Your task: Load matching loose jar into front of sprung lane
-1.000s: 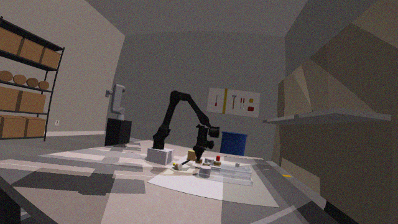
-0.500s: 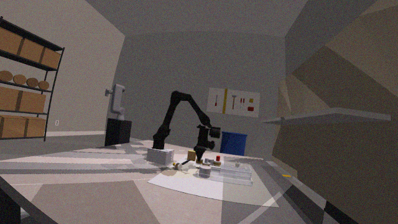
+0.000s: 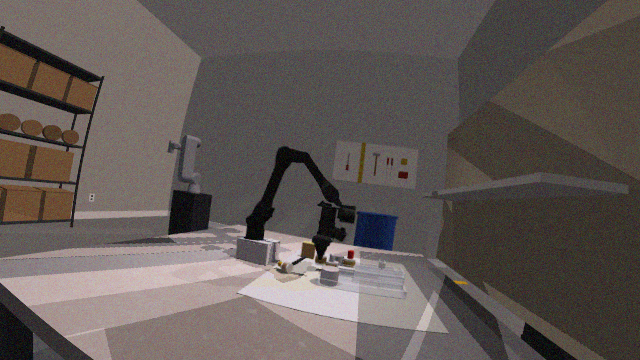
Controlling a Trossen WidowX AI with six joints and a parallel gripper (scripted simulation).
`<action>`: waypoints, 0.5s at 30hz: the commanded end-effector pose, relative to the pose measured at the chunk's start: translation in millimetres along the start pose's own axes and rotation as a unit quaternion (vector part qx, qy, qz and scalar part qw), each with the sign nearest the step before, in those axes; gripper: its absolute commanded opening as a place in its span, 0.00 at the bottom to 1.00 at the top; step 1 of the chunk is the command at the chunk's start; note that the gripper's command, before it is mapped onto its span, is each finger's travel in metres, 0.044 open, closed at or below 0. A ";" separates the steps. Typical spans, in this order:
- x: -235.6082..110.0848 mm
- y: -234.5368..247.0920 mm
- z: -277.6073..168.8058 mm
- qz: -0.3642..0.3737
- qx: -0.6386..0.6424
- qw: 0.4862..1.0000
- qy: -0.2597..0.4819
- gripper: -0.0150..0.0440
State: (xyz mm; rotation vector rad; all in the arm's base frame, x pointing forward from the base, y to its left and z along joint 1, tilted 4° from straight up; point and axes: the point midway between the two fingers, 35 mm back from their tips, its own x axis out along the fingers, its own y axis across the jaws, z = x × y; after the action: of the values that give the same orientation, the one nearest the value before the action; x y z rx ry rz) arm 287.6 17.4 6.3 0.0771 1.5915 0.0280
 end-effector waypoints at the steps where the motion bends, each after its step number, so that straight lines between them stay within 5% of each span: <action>1: -2.2 0.9 10.5 0.002 0.001 1.000 -0.013 0.25; 15: -2.3 0.9 17.2 0.002 0.001 1.000 -0.013 0.25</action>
State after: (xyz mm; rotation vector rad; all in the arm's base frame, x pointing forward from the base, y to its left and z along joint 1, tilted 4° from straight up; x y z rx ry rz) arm 293.9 17.2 6.0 0.0784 1.5932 0.0270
